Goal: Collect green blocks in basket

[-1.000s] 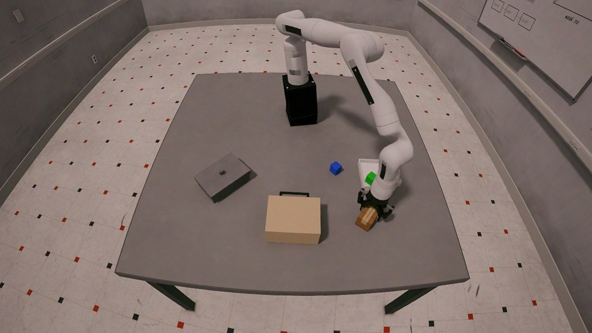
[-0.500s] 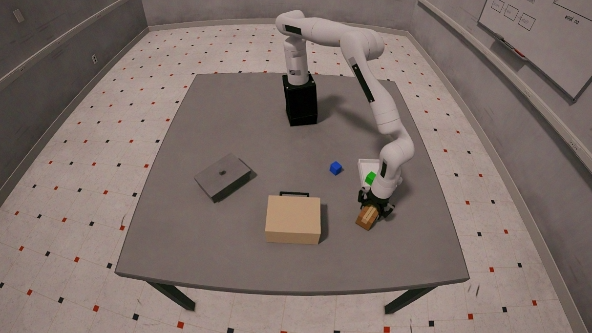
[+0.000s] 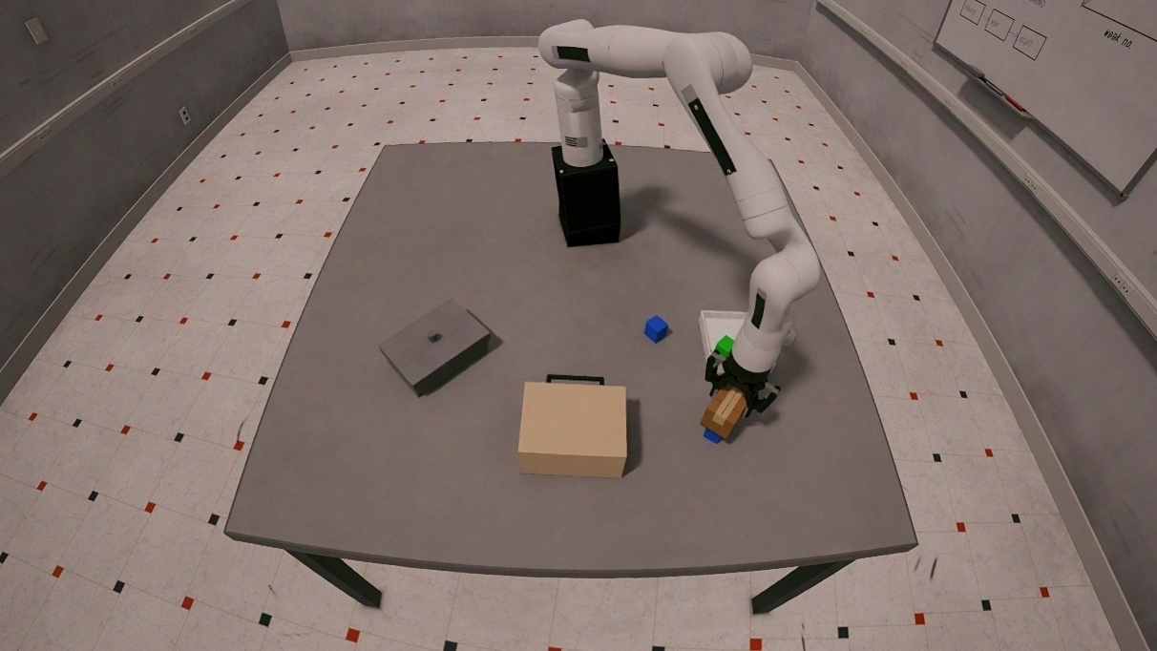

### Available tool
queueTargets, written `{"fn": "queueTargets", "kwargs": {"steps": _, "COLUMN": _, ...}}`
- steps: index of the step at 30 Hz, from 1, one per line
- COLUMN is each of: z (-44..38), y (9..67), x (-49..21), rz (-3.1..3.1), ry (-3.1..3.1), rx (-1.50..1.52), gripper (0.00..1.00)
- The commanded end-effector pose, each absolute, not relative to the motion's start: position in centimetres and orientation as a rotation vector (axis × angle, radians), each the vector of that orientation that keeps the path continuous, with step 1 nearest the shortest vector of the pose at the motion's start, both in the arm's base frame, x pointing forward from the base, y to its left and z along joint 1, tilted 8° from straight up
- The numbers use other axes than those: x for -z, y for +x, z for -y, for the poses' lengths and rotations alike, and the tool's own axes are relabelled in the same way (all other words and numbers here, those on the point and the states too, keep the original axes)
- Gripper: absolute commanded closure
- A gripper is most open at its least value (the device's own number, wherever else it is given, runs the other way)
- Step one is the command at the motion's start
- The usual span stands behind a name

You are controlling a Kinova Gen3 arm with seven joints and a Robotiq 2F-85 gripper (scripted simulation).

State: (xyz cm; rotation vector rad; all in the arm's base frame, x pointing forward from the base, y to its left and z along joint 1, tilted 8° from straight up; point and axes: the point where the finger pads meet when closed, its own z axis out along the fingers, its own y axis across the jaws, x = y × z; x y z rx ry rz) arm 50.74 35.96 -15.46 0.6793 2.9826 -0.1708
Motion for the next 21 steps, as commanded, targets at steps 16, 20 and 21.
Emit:
{"fn": "queueTargets", "kwargs": {"steps": 16, "z": -36.9, "y": 50.4, "x": 8.1, "rz": -2.982, "ry": 0.679, "rx": 0.168, "gripper": 0.33}}
{"fn": "queueTargets", "kwargs": {"steps": 20, "z": -37.1, "y": 50.3, "x": 6.8, "rz": -2.982, "ry": 0.679, "rx": 0.168, "gripper": 0.33}}
{"fn": "queueTargets", "kwargs": {"steps": 21, "z": -37.1, "y": 50.3, "x": 6.6, "rz": -2.982, "ry": 0.679, "rx": 0.168, "gripper": 0.33}}
